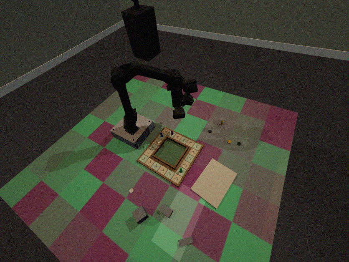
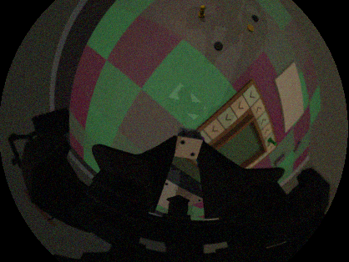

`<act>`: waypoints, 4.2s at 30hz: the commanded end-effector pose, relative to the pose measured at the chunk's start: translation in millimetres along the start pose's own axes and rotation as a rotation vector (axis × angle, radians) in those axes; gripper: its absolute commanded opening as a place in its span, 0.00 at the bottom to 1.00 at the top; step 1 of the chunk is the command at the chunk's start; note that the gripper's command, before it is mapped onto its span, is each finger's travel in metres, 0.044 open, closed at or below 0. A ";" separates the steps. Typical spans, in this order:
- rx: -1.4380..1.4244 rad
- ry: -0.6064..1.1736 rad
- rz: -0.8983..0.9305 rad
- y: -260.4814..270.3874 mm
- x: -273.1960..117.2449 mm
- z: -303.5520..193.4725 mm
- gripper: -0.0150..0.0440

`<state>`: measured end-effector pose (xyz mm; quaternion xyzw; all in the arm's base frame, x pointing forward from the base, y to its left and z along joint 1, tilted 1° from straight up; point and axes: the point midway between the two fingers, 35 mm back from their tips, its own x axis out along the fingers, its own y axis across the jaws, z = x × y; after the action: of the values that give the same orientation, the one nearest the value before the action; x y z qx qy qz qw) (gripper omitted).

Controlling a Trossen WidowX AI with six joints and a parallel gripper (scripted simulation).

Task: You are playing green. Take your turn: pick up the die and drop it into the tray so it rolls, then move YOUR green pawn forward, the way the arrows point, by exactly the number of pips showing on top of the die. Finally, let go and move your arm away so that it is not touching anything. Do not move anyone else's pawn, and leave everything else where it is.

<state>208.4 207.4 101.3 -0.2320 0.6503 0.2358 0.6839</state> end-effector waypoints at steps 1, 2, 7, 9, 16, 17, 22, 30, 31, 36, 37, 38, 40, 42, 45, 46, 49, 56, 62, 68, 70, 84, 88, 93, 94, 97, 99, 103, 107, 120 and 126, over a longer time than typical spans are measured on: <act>0.061 0.002 -0.005 -23.3 4.0 -1.6 0.25; 0.076 0.002 -0.006 -28.3 5.0 -2.0 0.25; 0.150 0.002 -0.008 -53.2 9.6 -5.4 0.25; 0.180 0.002 -0.009 -63.0 11.4 -7.4 0.25; 0.282 0.008 -0.019 -96.8 16.2 -18.5 0.25; 0.297 0.009 -0.020 -101.4 17.0 -20.3 0.25; 0.369 0.010 -0.023 -123.4 20.8 -30.1 0.25; 0.483 0.006 -0.023 -155.2 28.0 -47.4 0.25; 0.497 0.006 -0.023 -159.0 28.8 -49.9 0.25; 0.569 0.003 -0.023 -177.2 33.1 -63.0 0.25; 0.583 0.002 -0.023 -180.7 34.0 -65.8 0.25; 0.594 0.001 -0.023 -183.4 34.6 -68.1 0.25; 0.603 0.001 -0.023 -185.6 35.2 -69.9 0.25; 0.603 -0.004 -0.025 -185.6 35.3 -69.8 0.25; 0.601 -0.079 -0.050 -186.0 37.6 -68.2 0.25; 0.599 -0.111 -0.061 -186.1 38.3 -67.5 0.25; 0.595 -0.209 -0.094 -186.4 40.0 -65.6 0.25; 0.585 -0.440 -0.164 -188.5 44.2 -61.9 0.25; 0.572 -0.638 -0.223 -189.3 44.8 -61.0 0.25; 0.557 -0.815 -0.275 -188.9 44.6 -60.9 0.25; 0.557 -0.820 -0.277 -188.8 44.5 -61.0 0.25; 0.557 -0.818 -0.276 -172.9 14.6 -87.6 0.25; 0.557 -0.818 -0.276 -171.2 14.6 -89.9 0.25; 0.557 -0.818 -0.276 -171.2 14.6 -89.9 0.25; 0.557 -0.818 -0.276 -171.2 14.6 -89.9 0.25; 0.564 -0.818 -0.278 -172.7 15.0 -88.9 0.25; 0.564 -0.818 -0.278 -172.7 15.0 -88.9 0.25; 0.564 -0.818 -0.278 -172.7 15.0 -88.9 0.25; 0.564 -0.818 -0.278 -172.7 15.0 -88.9 0.43; 0.557 -0.818 -0.276 -171.9 -25.1 -88.5 1.00; 0.577 -0.597 -0.208 -175.8 -15.1 -83.0 1.00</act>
<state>248.2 16.8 118.4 -0.0133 0.3753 0.0281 0.9264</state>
